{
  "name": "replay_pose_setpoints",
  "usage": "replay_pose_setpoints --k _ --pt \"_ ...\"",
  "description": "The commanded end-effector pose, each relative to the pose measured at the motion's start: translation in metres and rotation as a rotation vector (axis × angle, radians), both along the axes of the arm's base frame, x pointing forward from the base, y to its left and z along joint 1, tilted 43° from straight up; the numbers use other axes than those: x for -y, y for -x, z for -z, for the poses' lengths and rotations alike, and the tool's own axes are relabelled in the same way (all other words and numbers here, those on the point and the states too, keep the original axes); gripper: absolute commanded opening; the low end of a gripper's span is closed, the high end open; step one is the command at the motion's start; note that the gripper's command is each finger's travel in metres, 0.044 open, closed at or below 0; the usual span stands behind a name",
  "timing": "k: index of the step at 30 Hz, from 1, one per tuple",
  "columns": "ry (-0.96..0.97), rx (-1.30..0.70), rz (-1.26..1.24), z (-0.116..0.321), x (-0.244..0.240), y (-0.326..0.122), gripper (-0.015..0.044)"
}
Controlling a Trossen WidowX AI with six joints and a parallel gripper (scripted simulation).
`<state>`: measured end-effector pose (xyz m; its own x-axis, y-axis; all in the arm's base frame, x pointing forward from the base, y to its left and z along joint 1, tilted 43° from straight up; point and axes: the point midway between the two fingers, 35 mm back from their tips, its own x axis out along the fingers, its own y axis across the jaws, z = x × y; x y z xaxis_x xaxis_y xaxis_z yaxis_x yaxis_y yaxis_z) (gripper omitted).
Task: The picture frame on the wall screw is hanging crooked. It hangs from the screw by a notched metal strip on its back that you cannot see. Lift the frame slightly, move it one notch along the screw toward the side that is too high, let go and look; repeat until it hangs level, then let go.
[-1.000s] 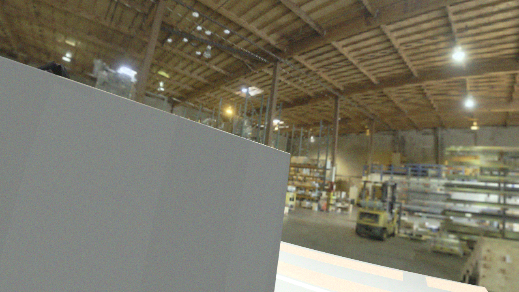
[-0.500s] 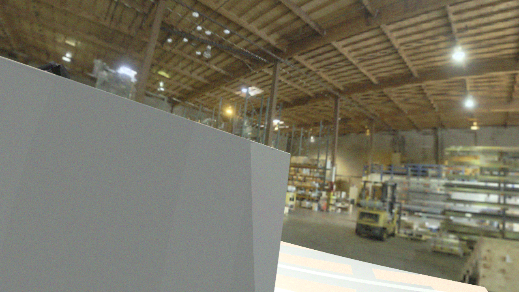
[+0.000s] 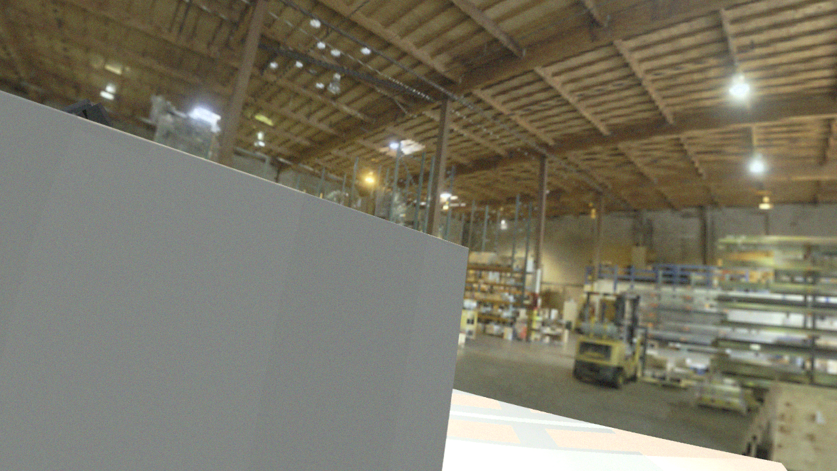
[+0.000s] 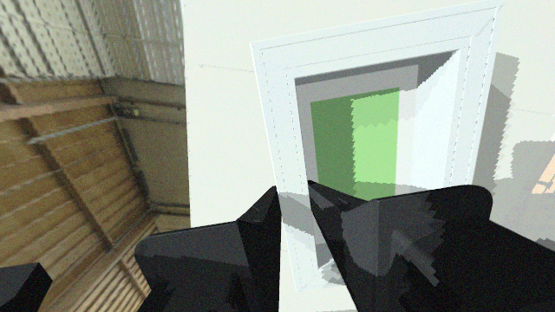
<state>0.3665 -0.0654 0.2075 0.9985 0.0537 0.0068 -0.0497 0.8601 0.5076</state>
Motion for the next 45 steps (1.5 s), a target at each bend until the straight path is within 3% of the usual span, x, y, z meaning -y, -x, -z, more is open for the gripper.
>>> replay_pose_setpoints --k 1,45 --pt "0.007 0.013 -0.01 -0.0047 -0.0019 -0.0009 0.0" --pt "0.005 0.011 -0.012 0.0027 0.005 -0.0016 0.0"
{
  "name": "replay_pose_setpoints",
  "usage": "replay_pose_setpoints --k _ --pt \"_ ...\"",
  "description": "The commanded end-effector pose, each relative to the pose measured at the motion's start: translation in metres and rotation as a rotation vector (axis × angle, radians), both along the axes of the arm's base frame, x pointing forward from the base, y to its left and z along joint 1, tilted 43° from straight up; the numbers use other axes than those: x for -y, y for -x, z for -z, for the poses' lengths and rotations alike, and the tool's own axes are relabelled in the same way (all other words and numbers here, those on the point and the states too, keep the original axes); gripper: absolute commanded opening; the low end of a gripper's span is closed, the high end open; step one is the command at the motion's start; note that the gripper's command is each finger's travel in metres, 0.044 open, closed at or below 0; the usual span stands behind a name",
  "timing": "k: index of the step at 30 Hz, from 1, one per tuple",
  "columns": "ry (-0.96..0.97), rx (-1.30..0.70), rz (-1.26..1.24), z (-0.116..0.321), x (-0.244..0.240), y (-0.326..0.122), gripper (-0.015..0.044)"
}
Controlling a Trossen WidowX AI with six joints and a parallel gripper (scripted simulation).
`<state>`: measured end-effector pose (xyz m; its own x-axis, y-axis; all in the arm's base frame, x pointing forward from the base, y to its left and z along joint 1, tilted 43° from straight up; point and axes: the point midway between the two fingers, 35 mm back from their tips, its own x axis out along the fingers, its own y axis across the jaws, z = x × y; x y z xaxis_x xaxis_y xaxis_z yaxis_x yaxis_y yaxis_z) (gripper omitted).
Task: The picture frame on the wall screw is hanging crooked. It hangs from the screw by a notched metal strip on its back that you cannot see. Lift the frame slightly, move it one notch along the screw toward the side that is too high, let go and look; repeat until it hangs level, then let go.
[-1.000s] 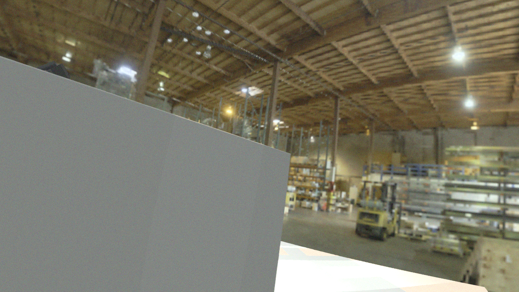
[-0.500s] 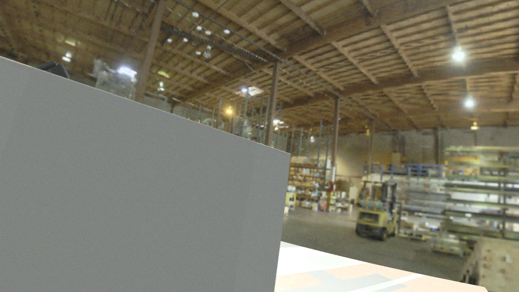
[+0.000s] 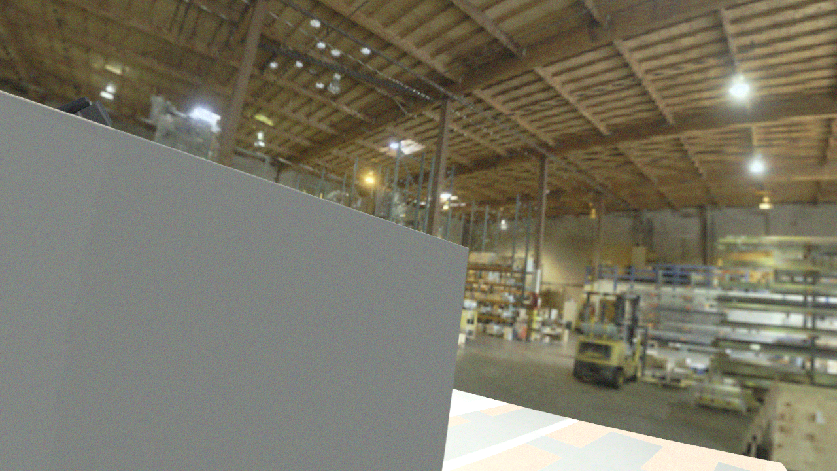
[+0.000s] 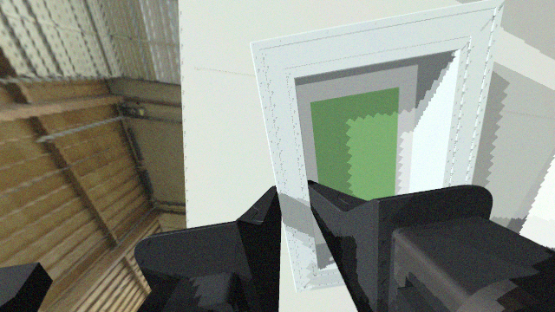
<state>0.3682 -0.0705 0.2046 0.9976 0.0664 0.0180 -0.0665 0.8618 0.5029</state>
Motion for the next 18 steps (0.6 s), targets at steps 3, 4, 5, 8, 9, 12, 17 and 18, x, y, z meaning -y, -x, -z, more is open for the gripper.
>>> replay_pose_setpoints --k 3,4,5,8,9,12,17,18 --pt "0.0 0.0 0.001 -0.0001 0.0 0.0001 0.0" --pt "0.0 0.0 0.001 -0.0001 0.0 0.0001 0.0" --pt "-0.003 0.0 0.001 0.0 0.0002 0.0001 0.0" --pt "-0.005 0.0 0.0 0.0001 0.0004 0.0 0.0" --pt "-0.005 0.0 0.0 0.0001 0.0004 0.0 0.0" --pt "-0.005 0.0 0.0 0.0001 0.0004 0.0 0.0" --pt "-0.057 -0.003 -0.001 0.0001 0.0004 0.0 0.0" --pt "-0.068 -0.004 -0.001 0.0001 0.0005 0.0 0.0"
